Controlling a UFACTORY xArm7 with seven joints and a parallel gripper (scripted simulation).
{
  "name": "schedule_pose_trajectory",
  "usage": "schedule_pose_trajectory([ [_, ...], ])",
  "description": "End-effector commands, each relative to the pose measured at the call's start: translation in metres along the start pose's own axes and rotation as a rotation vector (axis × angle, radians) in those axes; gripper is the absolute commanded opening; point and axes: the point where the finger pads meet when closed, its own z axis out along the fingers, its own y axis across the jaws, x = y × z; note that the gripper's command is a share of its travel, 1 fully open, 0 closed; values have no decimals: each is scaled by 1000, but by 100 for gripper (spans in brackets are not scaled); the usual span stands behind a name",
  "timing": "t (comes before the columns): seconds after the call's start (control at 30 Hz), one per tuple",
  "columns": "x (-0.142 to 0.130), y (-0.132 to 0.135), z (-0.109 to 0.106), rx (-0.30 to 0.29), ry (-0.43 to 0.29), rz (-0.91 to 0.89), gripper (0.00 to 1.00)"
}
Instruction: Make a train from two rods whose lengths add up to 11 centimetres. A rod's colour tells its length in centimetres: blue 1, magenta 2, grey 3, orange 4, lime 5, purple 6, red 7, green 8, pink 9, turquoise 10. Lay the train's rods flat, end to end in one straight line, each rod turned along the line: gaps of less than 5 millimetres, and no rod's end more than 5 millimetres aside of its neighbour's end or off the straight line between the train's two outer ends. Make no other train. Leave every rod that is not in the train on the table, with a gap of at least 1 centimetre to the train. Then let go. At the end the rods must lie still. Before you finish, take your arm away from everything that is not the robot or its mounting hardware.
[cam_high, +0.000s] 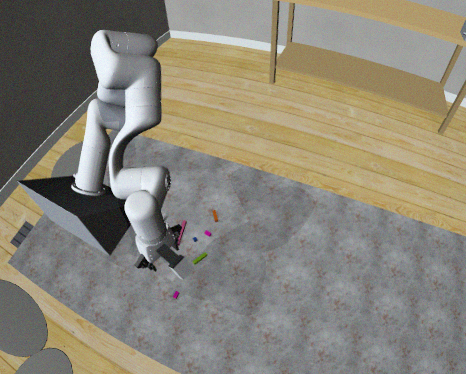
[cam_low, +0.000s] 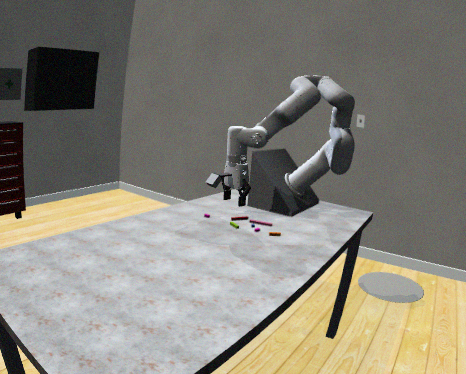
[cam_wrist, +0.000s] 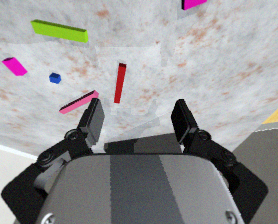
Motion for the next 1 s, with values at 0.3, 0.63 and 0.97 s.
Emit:
schedule_pose_trajectory([
  [0.3,12,8,-3,6,22,-422,100],
  [0.63,19,12,-5,3,34,-694,100],
  [0.97,28,16,-8,-5,51,-996,100],
])
